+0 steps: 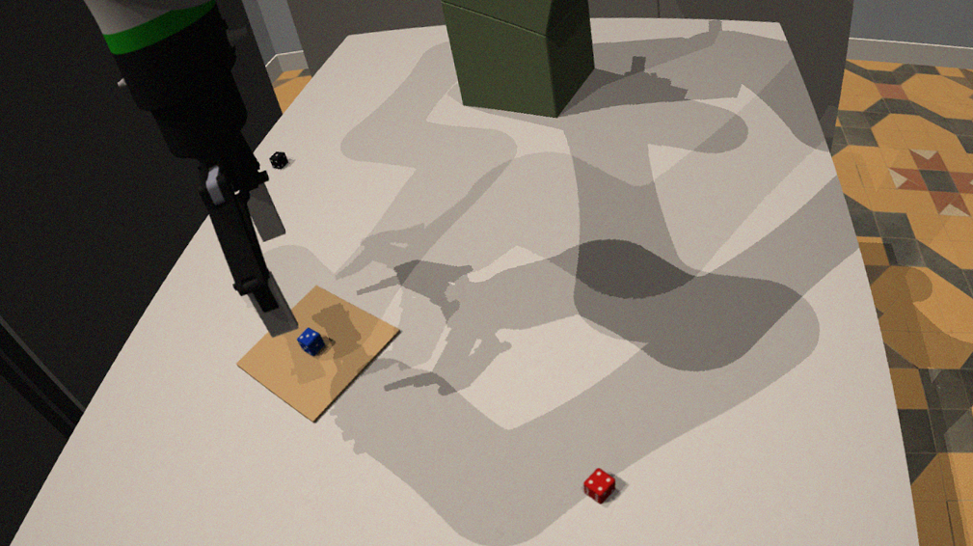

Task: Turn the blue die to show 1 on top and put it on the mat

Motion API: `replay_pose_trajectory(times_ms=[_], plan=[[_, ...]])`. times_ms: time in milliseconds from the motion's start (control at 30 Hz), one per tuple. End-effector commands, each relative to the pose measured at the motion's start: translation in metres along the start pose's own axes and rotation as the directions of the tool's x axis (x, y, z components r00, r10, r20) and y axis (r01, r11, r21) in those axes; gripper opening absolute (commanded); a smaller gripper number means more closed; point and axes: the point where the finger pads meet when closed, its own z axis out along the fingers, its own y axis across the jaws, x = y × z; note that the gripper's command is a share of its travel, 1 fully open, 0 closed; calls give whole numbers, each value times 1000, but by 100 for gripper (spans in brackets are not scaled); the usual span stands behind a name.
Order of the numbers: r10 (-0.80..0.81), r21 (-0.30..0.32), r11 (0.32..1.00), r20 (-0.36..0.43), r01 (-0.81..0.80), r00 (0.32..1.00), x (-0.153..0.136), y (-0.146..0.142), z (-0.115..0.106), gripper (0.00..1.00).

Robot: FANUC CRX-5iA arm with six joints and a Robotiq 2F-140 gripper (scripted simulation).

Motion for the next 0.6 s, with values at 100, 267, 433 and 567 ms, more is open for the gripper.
replay_pose_trajectory(times_ms=[100, 267, 433, 567], plan=[[203, -14, 979, -8, -203, 979, 0, 0, 1, 100], [374, -12, 927, -10, -374, 927, 0, 0, 1, 100], [500, -11, 866, -12, -500, 866, 0, 0, 2, 100], [625, -9, 780, -13, -625, 780, 0, 0, 2, 100]])
